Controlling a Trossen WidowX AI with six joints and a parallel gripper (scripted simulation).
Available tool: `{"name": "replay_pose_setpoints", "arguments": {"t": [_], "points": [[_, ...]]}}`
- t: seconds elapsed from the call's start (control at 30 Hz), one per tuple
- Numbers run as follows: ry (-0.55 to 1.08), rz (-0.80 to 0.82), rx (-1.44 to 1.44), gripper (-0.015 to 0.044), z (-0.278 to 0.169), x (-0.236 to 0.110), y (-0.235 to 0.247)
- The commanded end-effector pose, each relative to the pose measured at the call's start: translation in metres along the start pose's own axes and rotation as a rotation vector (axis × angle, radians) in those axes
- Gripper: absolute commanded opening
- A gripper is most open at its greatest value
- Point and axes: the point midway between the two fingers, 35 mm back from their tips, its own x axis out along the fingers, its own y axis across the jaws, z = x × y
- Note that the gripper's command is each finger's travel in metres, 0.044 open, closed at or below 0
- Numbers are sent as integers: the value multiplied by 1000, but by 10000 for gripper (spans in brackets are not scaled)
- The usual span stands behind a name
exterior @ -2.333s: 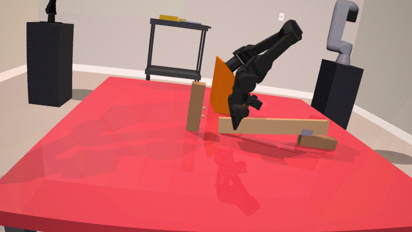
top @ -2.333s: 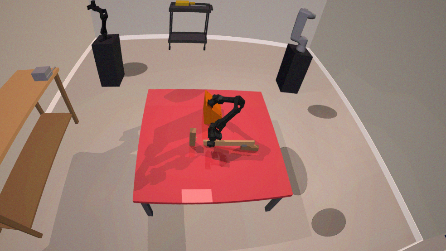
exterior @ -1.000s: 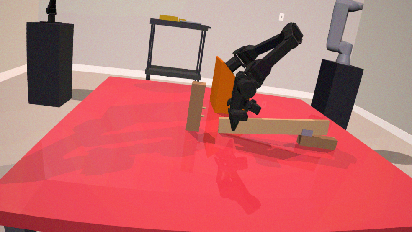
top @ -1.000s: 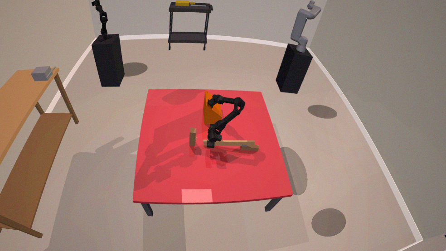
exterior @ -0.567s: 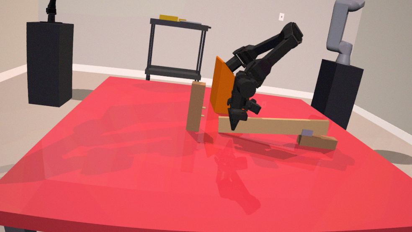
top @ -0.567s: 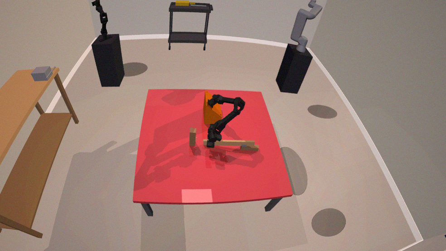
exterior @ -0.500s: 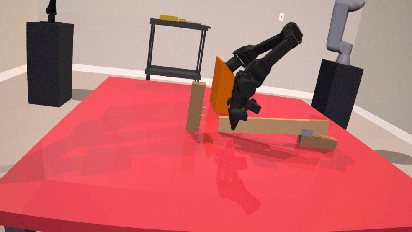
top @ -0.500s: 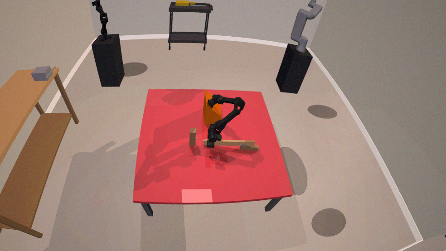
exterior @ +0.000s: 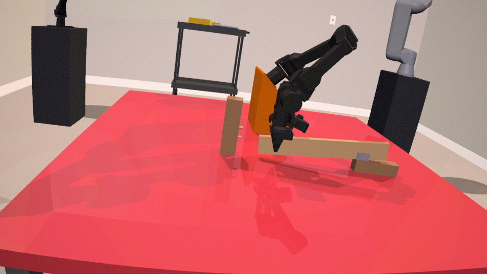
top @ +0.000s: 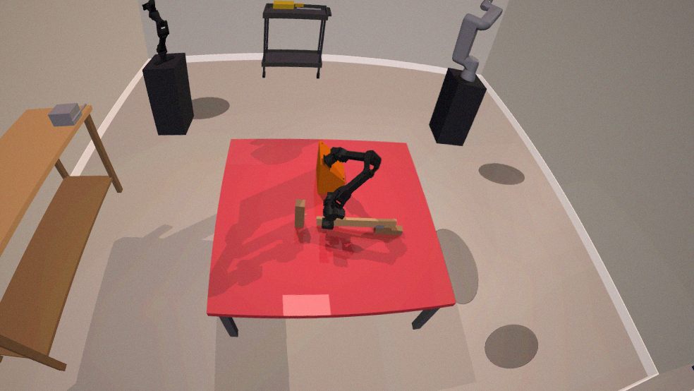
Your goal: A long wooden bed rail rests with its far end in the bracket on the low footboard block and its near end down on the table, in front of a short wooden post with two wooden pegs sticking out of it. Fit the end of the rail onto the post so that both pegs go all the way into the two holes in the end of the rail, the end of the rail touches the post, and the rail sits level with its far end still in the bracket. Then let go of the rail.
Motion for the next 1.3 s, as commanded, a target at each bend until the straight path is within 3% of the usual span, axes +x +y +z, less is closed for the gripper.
{"name": "replay_pose_setpoints", "arguments": {"t": [0.0, 1.27], "points": [[-9, -7, -1, 0, 1, -4, -2], [-8, -7, -1, 0, 0, -23, -2]]}}
